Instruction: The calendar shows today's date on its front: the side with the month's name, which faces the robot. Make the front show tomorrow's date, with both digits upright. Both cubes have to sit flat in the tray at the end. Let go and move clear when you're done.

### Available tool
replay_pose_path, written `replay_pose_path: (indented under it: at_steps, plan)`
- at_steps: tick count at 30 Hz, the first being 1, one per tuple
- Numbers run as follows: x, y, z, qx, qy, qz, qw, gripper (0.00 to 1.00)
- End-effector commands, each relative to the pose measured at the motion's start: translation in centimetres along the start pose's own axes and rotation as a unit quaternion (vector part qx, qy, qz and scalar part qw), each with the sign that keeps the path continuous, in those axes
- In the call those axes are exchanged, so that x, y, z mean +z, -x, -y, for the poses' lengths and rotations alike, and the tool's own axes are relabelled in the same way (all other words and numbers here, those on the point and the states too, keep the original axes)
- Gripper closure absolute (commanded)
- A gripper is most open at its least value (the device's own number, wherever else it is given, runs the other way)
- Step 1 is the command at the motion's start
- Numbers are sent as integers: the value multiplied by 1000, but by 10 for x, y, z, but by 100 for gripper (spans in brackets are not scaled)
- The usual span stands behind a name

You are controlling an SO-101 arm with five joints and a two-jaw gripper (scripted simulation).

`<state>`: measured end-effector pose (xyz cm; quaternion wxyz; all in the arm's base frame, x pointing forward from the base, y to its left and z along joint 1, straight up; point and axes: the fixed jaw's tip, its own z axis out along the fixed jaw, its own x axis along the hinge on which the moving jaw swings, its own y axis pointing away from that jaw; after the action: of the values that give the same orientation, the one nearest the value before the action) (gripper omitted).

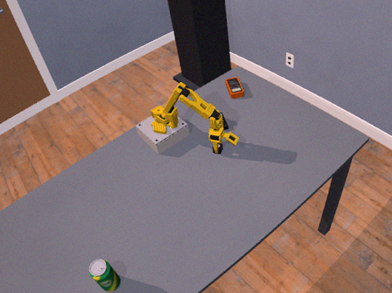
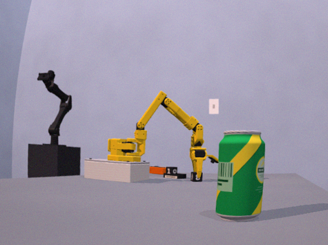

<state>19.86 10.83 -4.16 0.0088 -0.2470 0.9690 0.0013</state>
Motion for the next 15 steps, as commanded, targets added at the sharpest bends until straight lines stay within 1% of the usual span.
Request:
replay_pose_path:
  at_steps: [1, 8, 15]
  plan:
    - [6, -6, 2, 0, 1, -12, 1000, 89]
    - [6, -6, 2, 0, 1, -12, 1000, 97]
    - [6, -6, 2, 0, 1, -12, 1000, 100]
